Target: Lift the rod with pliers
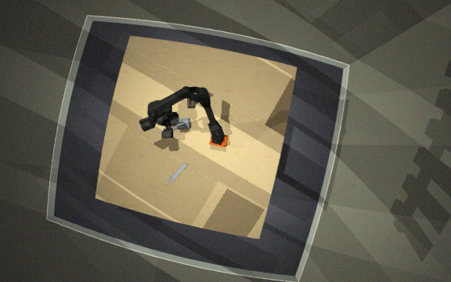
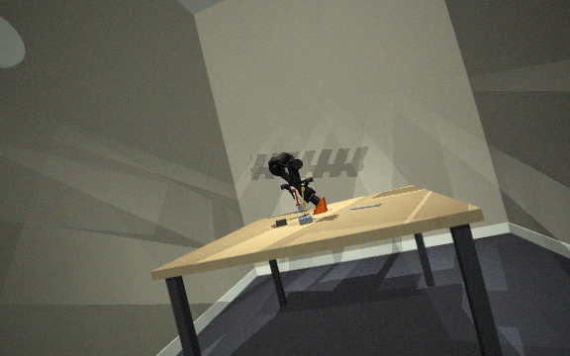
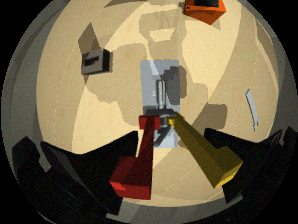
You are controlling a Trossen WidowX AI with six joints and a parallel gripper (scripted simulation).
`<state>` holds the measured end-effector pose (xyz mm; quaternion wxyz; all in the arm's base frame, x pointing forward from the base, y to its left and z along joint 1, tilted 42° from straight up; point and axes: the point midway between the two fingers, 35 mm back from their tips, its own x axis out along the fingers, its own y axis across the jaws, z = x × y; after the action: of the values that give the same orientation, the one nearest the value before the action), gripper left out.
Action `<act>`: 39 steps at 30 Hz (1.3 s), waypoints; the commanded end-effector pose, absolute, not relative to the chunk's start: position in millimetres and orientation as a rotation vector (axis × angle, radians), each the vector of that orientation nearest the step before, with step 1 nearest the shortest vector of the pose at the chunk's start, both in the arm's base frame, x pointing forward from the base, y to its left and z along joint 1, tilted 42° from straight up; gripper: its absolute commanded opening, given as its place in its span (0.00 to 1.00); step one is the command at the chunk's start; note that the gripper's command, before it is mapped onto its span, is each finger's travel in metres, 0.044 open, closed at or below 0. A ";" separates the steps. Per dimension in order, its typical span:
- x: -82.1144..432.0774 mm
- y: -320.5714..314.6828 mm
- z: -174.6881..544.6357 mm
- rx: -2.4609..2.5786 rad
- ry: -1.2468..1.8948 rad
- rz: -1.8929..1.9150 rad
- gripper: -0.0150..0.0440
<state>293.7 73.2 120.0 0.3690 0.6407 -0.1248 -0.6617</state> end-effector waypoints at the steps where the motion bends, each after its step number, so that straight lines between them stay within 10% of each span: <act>1: 292.7 73.6 122.0 1.645 -0.315 -1.694 0.79; 39: 297.4 53.6 99.9 1.646 -0.316 -1.693 0.79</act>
<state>296.9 55.0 100.6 0.3690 0.6387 -0.1246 -0.6636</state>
